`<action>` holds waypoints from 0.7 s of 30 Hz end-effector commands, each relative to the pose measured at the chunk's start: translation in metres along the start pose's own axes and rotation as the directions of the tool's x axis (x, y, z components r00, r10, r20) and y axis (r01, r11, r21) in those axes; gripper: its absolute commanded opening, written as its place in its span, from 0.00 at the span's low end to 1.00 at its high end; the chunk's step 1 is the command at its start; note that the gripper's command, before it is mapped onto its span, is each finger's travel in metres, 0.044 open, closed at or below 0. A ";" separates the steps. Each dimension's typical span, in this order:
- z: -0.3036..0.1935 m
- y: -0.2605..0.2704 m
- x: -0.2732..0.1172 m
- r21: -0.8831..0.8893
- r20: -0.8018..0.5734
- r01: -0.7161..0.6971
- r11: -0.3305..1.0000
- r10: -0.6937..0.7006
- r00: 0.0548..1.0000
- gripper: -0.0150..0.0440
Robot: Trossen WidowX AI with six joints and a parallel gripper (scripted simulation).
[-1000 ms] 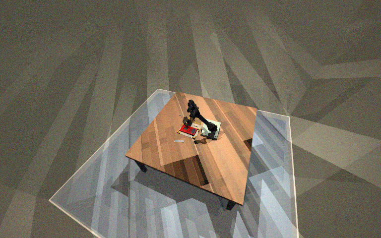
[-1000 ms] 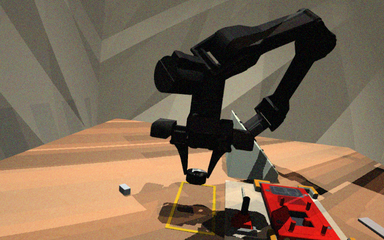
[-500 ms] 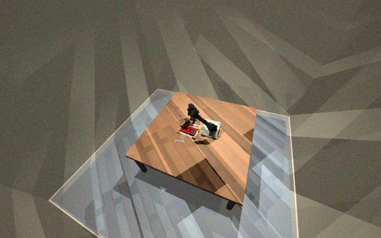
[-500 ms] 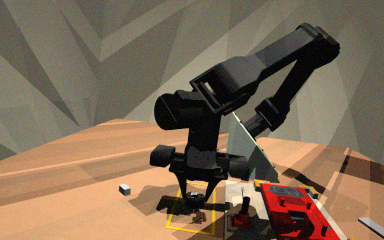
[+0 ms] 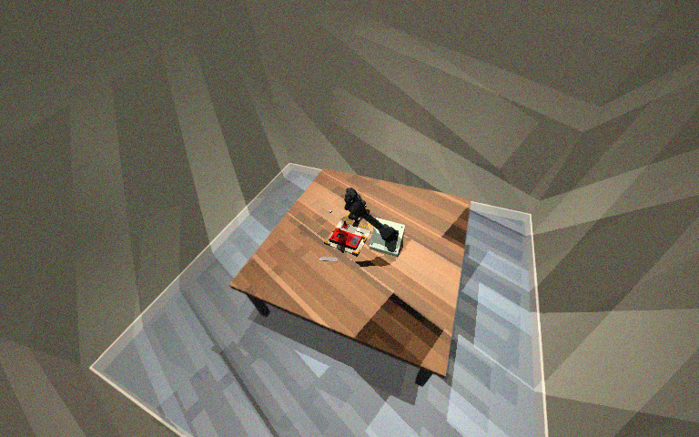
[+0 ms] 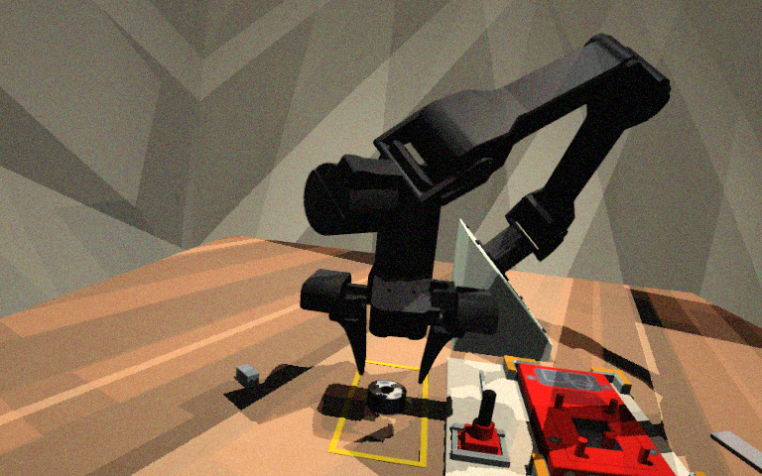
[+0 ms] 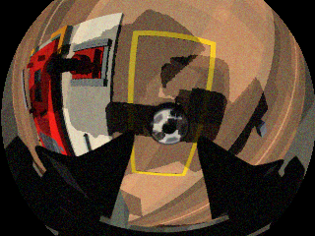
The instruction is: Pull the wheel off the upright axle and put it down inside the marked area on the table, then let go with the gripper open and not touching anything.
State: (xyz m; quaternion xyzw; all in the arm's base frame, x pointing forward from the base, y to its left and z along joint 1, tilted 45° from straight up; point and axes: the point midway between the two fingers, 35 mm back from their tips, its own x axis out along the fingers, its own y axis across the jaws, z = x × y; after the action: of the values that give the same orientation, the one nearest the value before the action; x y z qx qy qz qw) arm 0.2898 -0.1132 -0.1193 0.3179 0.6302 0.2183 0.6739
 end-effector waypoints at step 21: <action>-0.081 0.033 -0.084 -0.004 0.009 0.009 1.000 -0.009 1.000 1.00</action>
State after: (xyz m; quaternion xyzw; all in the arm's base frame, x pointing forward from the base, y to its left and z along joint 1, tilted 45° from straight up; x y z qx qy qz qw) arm 0.2103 -0.1413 -0.0375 0.3146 0.6247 0.2088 0.6836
